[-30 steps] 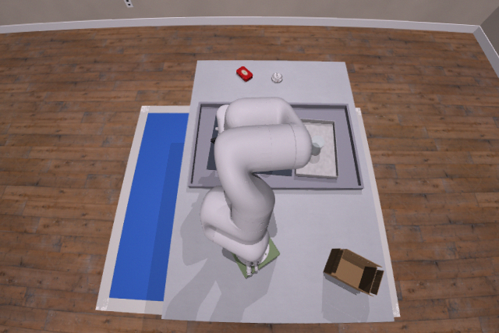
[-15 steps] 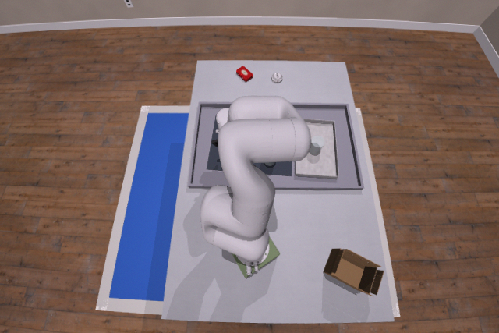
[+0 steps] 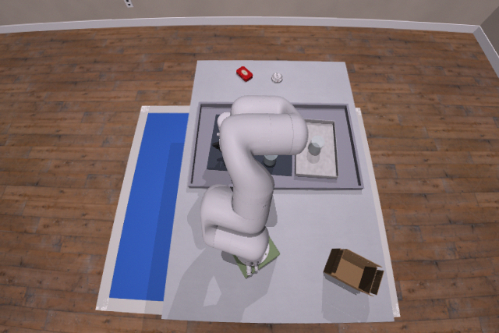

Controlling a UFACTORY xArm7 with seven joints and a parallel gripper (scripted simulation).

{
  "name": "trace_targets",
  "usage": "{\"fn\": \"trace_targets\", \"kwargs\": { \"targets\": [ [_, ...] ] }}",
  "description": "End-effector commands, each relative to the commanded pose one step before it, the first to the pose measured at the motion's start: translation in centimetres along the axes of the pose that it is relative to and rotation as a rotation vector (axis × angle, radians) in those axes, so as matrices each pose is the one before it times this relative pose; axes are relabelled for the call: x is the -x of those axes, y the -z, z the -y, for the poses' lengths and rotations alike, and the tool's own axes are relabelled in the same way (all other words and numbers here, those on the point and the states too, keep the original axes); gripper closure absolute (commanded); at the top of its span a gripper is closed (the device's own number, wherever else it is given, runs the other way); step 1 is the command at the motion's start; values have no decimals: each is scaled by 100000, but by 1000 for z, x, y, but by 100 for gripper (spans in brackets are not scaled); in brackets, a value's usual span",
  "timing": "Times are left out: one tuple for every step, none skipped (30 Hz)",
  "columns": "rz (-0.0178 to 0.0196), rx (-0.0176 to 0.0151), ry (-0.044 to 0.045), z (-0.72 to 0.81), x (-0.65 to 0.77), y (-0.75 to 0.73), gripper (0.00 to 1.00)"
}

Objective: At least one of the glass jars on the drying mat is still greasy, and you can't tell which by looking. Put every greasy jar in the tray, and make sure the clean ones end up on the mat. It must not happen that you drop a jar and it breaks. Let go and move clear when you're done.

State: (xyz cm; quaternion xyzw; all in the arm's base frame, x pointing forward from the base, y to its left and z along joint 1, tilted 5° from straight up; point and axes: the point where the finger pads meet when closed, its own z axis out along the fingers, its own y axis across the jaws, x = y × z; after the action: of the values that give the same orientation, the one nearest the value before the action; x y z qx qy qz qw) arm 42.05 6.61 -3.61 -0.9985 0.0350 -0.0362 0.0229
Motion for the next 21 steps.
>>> {"fn": "trace_targets", "kwargs": {
  "targets": [
    [-378,59,-20,23,-137,-738,0],
    [0,0,0,0,0,-200,0],
    [0,0,0,0,0,-200,0],
    [0,0,0,0,0,-200,0],
    [0,0,0,0,0,-200,0],
    [0,0,0,0,0,-200,0],
    [0,0,0,0,0,0,0],
    [0,0,0,0,0,0,0],
    [0,0,0,0,0,0,0],
    [0,0,0,0,0,0,0],
    [0,0,0,0,0,0,0],
    [0,0,0,0,0,0,0],
    [0,0,0,0,0,0,11],
    [0,0,0,0,0,0,11],
    [0,0,0,0,0,0,11],
    [0,0,0,0,0,0,11],
    [0,0,0,0,0,0,11],
    [0,0,0,0,0,0,11],
    [0,0,0,0,0,0,11],
    [0,0,0,0,0,0,11],
    [0,0,0,0,0,0,11]
  ]
}}
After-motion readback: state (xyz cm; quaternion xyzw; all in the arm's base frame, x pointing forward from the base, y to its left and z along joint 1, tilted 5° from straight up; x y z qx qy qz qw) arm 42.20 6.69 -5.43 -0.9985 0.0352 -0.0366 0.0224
